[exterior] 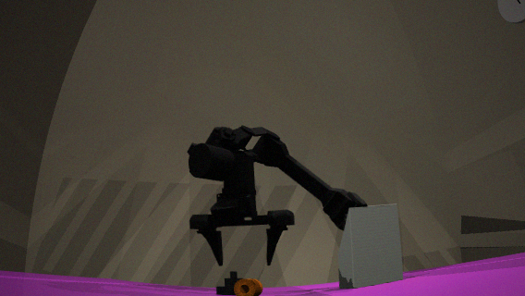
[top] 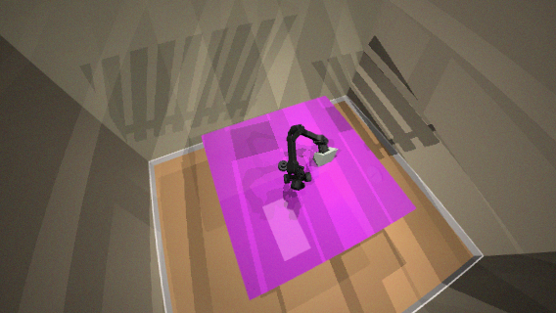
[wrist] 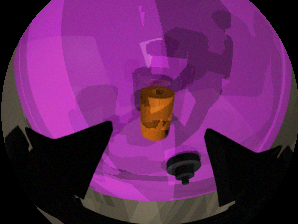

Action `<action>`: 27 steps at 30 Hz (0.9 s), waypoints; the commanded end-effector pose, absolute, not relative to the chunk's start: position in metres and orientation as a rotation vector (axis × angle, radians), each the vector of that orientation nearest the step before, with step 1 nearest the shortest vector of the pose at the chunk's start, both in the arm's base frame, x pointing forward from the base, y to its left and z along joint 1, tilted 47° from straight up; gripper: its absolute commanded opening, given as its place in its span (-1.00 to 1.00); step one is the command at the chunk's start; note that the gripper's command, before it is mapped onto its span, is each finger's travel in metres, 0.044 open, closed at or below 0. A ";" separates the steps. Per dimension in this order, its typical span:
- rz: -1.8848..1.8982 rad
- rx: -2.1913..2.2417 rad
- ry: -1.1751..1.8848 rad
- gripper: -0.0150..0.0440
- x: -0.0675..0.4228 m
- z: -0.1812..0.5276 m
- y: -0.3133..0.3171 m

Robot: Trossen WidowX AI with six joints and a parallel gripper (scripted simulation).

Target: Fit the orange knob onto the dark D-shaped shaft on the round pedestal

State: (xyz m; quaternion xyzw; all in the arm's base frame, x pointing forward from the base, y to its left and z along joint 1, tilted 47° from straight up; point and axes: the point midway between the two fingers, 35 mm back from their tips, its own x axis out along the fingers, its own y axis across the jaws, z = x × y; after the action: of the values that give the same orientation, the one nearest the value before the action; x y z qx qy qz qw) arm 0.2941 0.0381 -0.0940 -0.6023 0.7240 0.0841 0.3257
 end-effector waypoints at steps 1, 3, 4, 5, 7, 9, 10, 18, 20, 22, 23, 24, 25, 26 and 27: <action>0.225 -1.587 1.913 1.00 0.291 -0.100 0.031; 0.225 -1.587 1.913 1.00 0.291 -0.101 0.030; 0.225 -1.587 1.913 1.00 0.291 -0.102 0.029; 0.225 -1.587 1.913 1.00 0.291 -0.103 0.028; 0.225 -1.587 1.913 1.00 0.291 -0.105 0.025; 0.226 -1.588 1.912 1.00 0.291 -0.108 0.023; 0.226 -1.588 1.912 1.00 0.291 -0.109 0.022; 0.225 -1.588 1.913 1.00 0.291 -0.118 0.012; 0.225 -1.588 1.913 1.00 0.291 -0.120 0.010; 0.225 -1.588 1.913 1.00 0.291 -0.122 0.007; 0.225 -1.588 1.913 1.00 0.290 -0.123 0.006; 0.225 -1.588 1.913 1.00 0.290 -0.124 0.005; 0.224 -1.588 1.913 1.00 0.290 -0.126 0.004; 0.224 -1.588 1.913 1.00 0.290 -0.127 0.002; 0.224 -1.589 1.913 1.00 0.290 -0.128 0.001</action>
State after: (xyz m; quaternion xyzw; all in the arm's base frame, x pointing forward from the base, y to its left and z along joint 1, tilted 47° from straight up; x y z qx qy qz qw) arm 0.2912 0.0048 -0.1244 -0.6018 0.7268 0.0844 0.3201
